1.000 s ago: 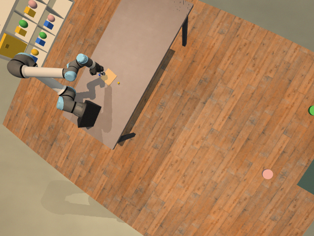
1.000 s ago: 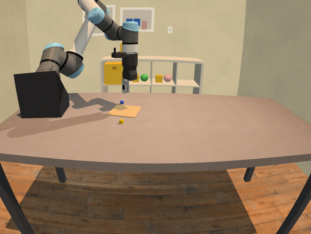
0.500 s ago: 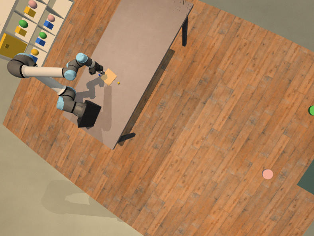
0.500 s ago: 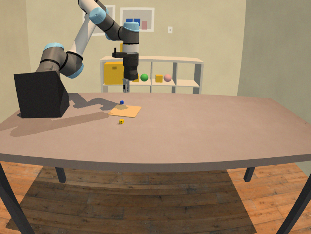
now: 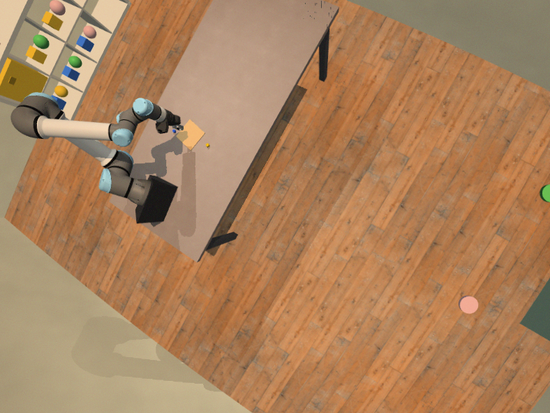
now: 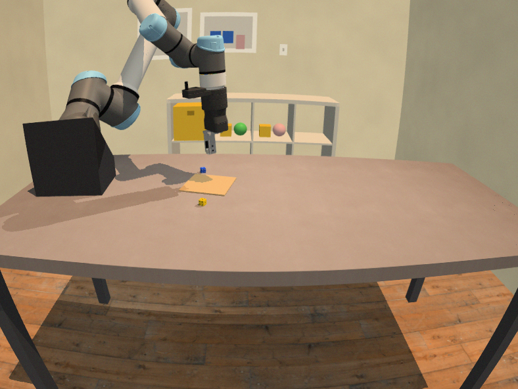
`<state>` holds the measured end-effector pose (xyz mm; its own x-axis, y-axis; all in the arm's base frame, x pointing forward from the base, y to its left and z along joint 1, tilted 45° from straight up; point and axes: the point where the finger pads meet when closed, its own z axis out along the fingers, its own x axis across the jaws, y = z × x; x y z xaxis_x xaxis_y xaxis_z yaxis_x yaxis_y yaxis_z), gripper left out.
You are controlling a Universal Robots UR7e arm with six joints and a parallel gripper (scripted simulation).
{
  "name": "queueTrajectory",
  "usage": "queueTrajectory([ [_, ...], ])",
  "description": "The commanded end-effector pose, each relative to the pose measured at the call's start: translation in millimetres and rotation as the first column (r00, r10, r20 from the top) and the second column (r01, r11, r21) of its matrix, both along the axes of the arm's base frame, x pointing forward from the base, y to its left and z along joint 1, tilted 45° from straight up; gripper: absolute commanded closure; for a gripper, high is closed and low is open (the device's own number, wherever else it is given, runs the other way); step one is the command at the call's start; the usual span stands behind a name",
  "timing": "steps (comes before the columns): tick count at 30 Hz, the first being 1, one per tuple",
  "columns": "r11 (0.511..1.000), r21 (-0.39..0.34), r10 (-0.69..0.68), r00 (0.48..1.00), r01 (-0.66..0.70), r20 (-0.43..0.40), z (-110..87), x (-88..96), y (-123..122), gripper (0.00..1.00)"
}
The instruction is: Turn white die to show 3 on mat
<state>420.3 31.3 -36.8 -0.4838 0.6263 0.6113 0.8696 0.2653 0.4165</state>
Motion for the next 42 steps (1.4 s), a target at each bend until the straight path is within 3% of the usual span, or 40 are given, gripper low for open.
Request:
queueTrajectory([
  [1, 0.996, 0.057, -0.071, 0.995, 0.067, 0.068, -1.5, -1.6, -0.4, 0.66],
  [11, 0.935, 0.259, -0.306, 0.919, 0.241, 0.247, -4.8, -5.8, -0.3, 0.66],
  [14, 0.935, 0.26, -0.307, 0.919, 0.242, 0.248, -4.8, -5.8, -0.3, 0.66],
  [19, 0.866, 0.389, -0.447, 0.833, 0.314, 0.324, -6.5, -7.8, 0.2, 0.66],
  [26, 0.796, 0.49, -0.558, 0.745, 0.355, 0.367, -7.7, -8.7, 0.4, 0.66],
  [42, 0.726, 0.576, -0.648, 0.655, 0.377, 0.388, -8.4, -9.9, 0.4, 0.66],
])
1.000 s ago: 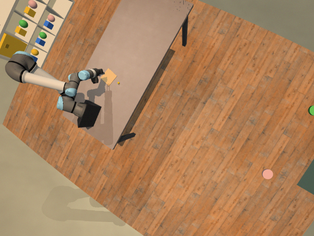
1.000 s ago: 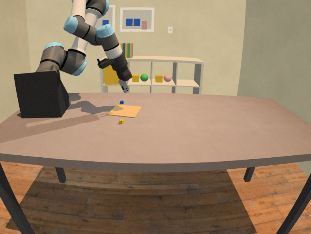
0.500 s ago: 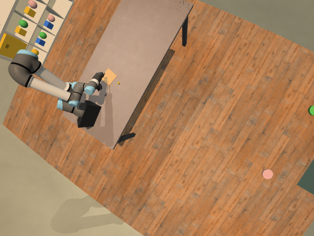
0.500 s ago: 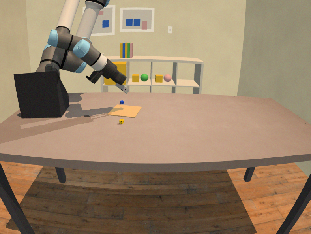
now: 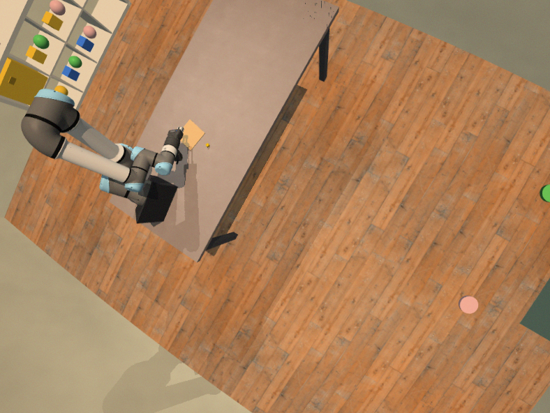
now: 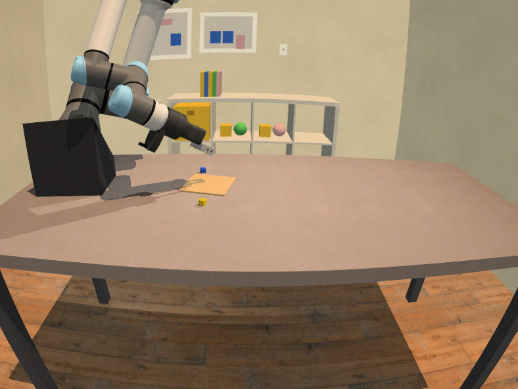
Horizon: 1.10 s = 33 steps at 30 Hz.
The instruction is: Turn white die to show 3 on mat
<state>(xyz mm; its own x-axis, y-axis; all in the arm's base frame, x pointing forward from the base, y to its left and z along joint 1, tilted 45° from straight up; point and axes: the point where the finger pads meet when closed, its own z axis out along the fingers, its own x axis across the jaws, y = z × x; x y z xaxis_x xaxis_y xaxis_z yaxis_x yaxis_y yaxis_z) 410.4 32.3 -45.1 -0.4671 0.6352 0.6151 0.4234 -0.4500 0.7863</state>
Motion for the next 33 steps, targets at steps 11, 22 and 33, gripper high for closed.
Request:
queueTrajectory([
  [11, 1.0, 0.021, -0.011, 0.999, 0.011, 0.033, -0.3, -0.1, -0.5, 0.66],
  [22, 1.0, 0.022, -0.009, 0.999, 0.008, 0.034, -11.2, 0.0, 10.1, 0.66],
  [33, 1.0, 0.022, -0.009, 0.999, 0.008, 0.034, -39.9, 0.1, 38.0, 0.66],
])
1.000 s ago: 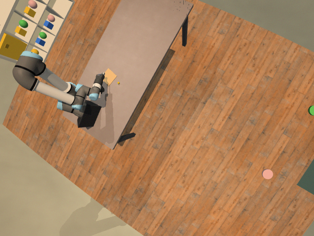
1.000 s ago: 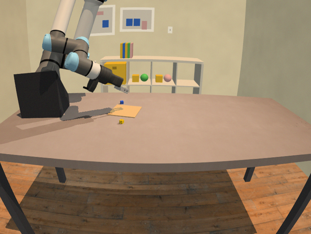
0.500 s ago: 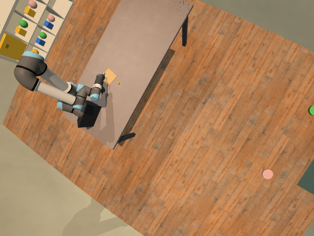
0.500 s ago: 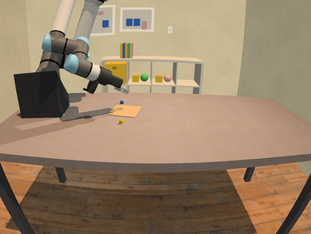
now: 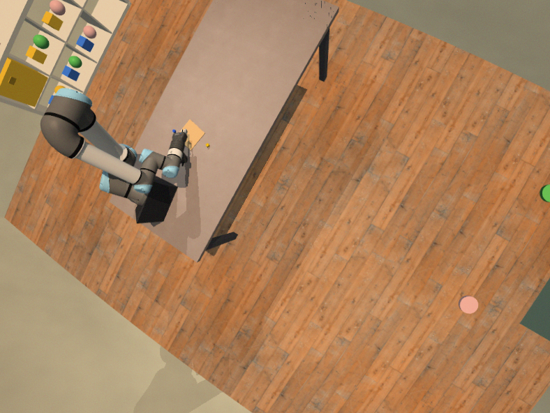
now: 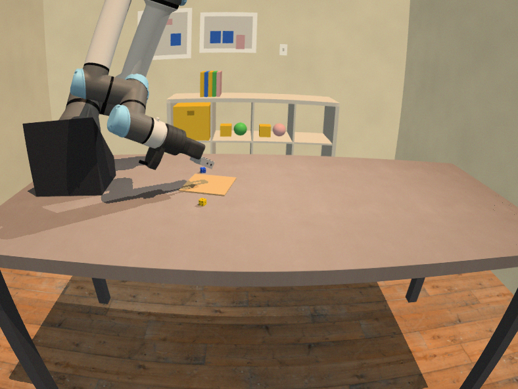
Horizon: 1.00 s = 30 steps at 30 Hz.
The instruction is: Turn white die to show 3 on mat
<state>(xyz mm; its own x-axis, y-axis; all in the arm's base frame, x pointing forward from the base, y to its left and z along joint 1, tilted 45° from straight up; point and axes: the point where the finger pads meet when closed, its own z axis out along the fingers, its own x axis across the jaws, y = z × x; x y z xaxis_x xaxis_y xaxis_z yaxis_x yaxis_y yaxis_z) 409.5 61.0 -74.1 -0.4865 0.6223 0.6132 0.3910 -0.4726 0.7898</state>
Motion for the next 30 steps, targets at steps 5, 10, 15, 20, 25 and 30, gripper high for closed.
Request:
queueTrajectory([
  [5, 1.0, -0.003, -0.003, 1.0, 0.003, -0.003, -19.2, 1.1, 17.5, 0.66],
  [10, 1.0, -0.003, -0.003, 1.0, 0.003, -0.003, -24.2, 1.1, 22.3, 0.66],
  [15, 1.0, -0.003, -0.003, 1.0, 0.003, -0.003, -26.0, 1.1, 24.0, 0.66],
  [20, 1.0, -0.003, -0.003, 1.0, 0.003, -0.003, -26.0, 1.1, 24.0, 0.66],
  [25, 1.0, -0.003, -0.003, 1.0, 0.003, -0.003, -26.0, 1.1, 24.0, 0.66],
  [30, 1.0, -0.003, -0.003, 1.0, 0.003, -0.003, -26.0, 1.1, 24.0, 0.66],
])
